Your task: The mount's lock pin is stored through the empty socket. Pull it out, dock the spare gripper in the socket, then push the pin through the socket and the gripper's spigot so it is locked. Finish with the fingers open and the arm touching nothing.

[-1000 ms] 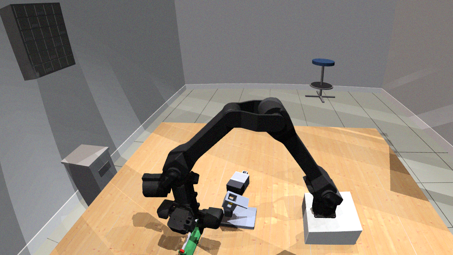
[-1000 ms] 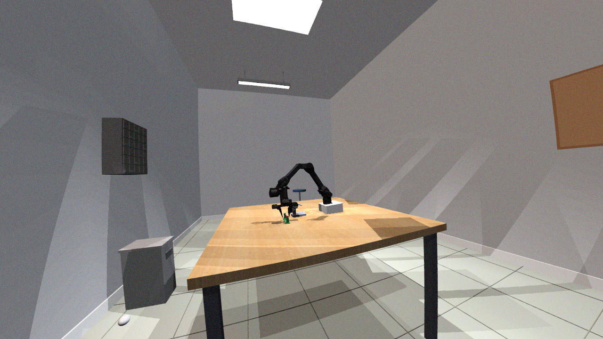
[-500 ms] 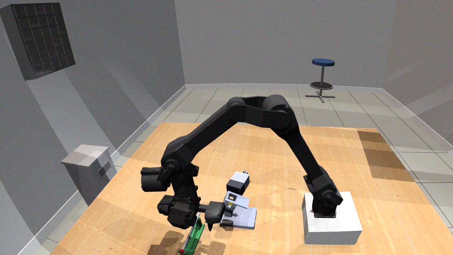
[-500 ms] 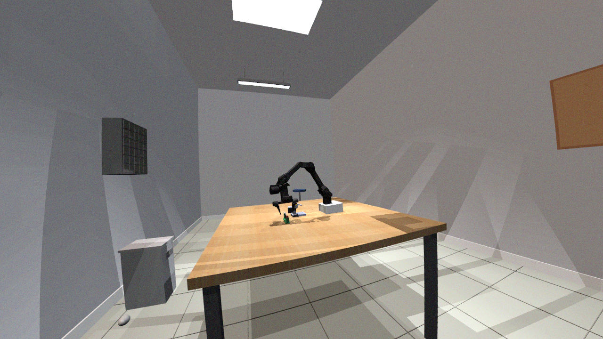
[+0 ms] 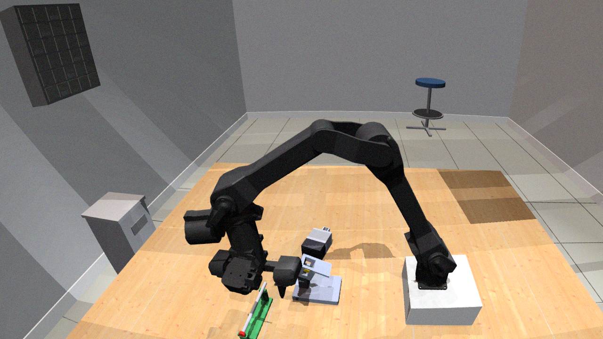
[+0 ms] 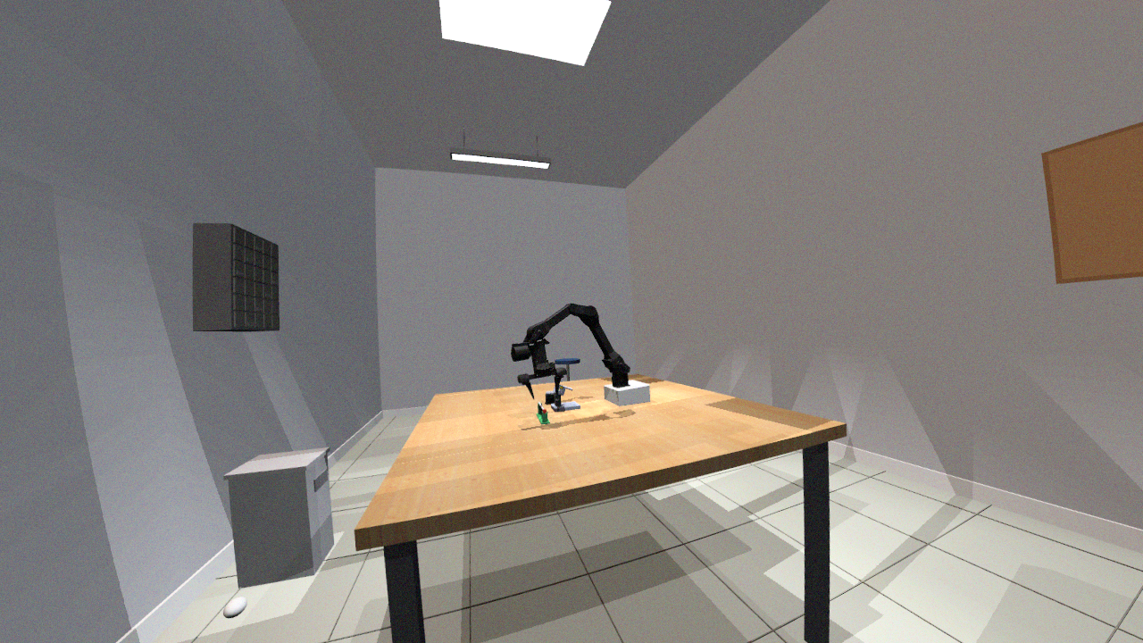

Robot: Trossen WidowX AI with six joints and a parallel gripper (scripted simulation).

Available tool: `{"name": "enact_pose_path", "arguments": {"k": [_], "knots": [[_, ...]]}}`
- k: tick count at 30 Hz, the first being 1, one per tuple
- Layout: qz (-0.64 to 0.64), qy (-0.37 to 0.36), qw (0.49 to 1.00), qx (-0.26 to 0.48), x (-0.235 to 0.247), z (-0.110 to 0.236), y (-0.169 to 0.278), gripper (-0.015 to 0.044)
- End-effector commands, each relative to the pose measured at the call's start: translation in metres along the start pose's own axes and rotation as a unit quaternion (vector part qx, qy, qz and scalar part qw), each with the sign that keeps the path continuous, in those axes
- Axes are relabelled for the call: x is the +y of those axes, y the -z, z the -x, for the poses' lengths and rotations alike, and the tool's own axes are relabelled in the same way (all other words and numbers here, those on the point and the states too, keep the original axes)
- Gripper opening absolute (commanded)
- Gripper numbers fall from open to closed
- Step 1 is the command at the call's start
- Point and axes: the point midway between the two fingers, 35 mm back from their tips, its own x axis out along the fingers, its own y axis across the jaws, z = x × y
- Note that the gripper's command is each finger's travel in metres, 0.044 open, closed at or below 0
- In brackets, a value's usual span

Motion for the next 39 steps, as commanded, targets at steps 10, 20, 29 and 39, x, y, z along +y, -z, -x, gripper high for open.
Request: {"name": "enact_pose_path", "arguments": {"k": [10,20,29,39], "knots": [[0.0,-0.009,1.0,0.002,0.007,0.03,-0.001,0.044],[0.0,-0.015,1.0,0.004,0.009,0.044,-0.002,0.044],[0.0,-0.015,1.0,0.004,0.015,0.091,-0.004,0.044],[-0.071,0.03,0.981,0.179,0.031,0.067,0.148,0.044]]}}
